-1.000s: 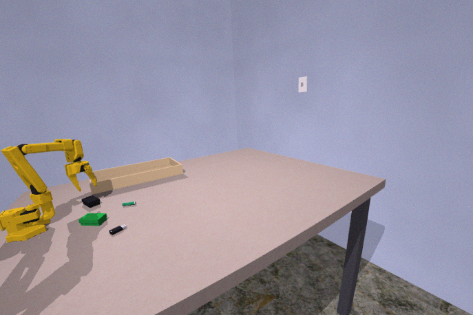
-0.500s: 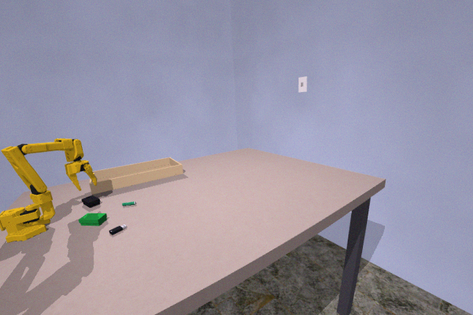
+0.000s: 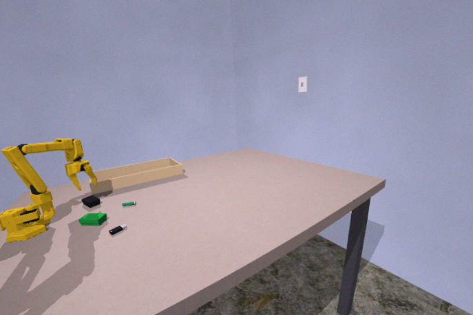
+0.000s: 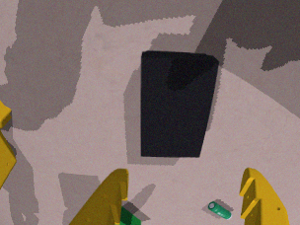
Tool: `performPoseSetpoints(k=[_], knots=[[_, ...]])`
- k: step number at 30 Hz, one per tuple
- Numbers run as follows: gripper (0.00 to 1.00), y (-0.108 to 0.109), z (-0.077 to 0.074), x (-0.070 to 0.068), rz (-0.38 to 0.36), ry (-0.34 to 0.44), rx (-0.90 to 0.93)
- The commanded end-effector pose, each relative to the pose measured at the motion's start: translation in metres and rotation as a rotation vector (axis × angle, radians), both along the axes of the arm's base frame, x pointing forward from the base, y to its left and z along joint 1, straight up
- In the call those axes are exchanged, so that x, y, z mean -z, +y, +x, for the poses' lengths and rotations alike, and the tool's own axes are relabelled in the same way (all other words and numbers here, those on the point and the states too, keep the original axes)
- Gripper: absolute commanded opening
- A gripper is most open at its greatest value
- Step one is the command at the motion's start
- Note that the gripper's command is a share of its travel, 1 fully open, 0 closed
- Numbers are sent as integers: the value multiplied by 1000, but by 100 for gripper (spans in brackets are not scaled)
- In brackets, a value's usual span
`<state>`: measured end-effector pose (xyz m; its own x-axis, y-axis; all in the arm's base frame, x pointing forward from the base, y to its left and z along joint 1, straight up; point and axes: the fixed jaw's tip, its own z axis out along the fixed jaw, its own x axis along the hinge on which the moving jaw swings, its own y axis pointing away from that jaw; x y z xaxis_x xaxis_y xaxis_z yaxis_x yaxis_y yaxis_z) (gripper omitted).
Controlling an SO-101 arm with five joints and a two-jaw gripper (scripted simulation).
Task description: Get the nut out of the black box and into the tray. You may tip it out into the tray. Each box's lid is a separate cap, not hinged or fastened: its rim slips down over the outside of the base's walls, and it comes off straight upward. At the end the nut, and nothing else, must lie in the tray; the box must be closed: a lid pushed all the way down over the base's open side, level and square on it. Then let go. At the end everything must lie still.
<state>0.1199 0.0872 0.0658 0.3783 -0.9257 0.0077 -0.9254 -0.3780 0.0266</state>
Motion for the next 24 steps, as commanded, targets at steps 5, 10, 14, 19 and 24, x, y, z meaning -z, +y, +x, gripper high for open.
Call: performPoseSetpoints(k=[5,10,14,19,24], knots=[[29,4,3,-4,17,-22,-12],[29,4,3,0,17,-22,-12],[29,5,4,6,17,-22,-12],[29,5,4,11,17,-22,-12],[29,5,4,22,17,-22,-12]])
